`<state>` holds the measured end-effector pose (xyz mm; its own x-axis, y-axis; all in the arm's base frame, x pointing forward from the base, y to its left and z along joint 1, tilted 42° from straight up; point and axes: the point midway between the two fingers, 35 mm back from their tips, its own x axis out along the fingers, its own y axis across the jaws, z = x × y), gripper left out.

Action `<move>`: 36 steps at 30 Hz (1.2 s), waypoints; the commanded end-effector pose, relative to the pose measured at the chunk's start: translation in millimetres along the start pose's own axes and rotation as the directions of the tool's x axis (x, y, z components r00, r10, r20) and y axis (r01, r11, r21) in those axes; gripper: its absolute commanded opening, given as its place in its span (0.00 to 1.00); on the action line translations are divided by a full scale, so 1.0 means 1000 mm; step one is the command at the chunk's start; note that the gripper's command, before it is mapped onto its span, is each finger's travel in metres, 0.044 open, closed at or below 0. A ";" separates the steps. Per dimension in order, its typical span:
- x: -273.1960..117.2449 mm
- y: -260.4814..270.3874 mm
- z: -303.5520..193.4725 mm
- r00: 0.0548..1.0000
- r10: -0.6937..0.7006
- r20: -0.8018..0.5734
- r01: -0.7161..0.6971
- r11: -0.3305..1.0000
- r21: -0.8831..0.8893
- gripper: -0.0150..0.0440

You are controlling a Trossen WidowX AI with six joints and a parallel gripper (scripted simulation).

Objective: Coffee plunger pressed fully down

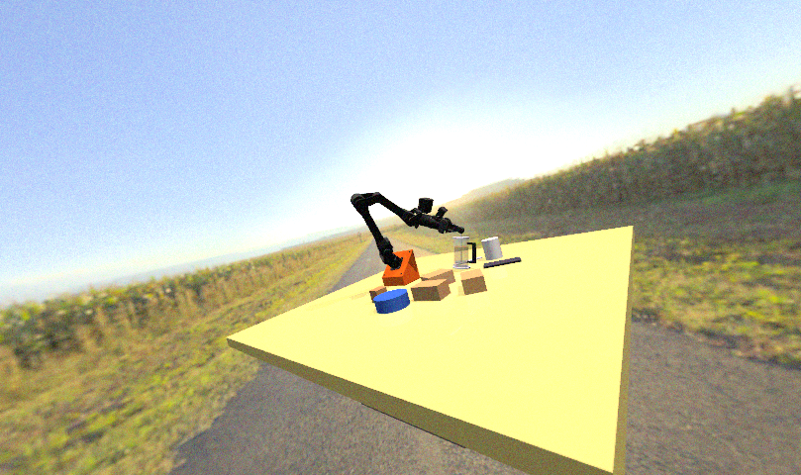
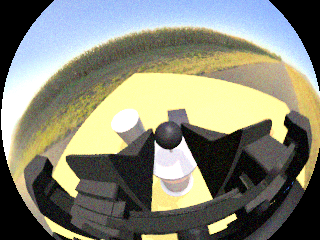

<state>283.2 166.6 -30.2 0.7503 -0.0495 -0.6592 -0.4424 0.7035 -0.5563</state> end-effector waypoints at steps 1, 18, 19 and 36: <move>0.003 0.000 -0.005 1.000 -0.003 -0.018 0.002 1.000 -0.011 0.46; 0.000 0.000 0.000 1.000 0.000 -0.001 0.000 1.000 0.000 0.77; 0.000 0.000 0.000 1.000 0.000 -0.001 0.000 1.000 0.000 0.82; -0.068 -0.002 0.043 1.000 0.001 -0.020 -0.001 1.000 -0.008 1.00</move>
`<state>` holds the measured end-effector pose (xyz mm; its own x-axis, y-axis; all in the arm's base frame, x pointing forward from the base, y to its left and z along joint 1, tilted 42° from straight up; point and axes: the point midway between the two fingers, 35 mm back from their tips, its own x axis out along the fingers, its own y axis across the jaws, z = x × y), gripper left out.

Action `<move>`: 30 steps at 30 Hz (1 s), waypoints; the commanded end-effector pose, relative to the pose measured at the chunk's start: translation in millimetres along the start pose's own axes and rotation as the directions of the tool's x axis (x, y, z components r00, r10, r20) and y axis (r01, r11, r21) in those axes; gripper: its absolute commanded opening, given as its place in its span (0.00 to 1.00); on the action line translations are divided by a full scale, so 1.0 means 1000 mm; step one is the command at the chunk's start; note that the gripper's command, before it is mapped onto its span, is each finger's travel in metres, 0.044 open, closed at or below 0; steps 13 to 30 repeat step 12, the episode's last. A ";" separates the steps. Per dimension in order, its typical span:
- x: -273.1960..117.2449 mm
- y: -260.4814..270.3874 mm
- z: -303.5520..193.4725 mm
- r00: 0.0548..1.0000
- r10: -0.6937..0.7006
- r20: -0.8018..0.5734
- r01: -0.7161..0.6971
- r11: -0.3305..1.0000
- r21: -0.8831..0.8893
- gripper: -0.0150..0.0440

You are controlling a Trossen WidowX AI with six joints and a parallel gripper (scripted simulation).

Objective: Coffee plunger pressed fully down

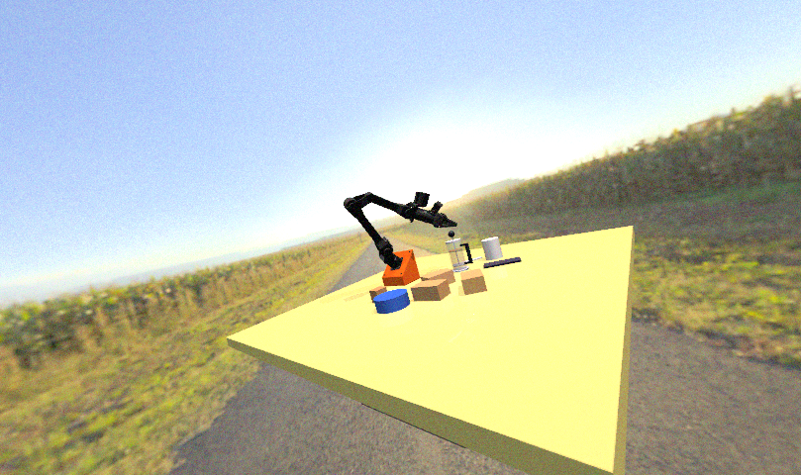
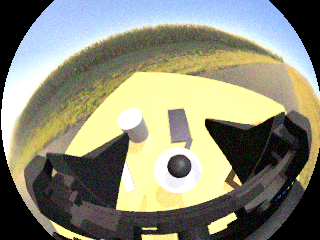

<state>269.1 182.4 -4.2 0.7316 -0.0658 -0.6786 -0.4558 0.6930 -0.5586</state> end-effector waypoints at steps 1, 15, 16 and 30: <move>-0.047 -0.006 0.026 1.000 -0.008 0.010 0.007 1.000 0.006 1.00; -0.049 -0.007 0.025 1.000 -0.008 0.010 0.008 1.000 0.005 1.00; -0.049 -0.007 0.025 1.000 -0.008 0.010 0.008 1.000 0.005 1.00; -0.049 -0.007 0.025 1.000 -0.008 0.010 0.008 1.000 0.005 1.00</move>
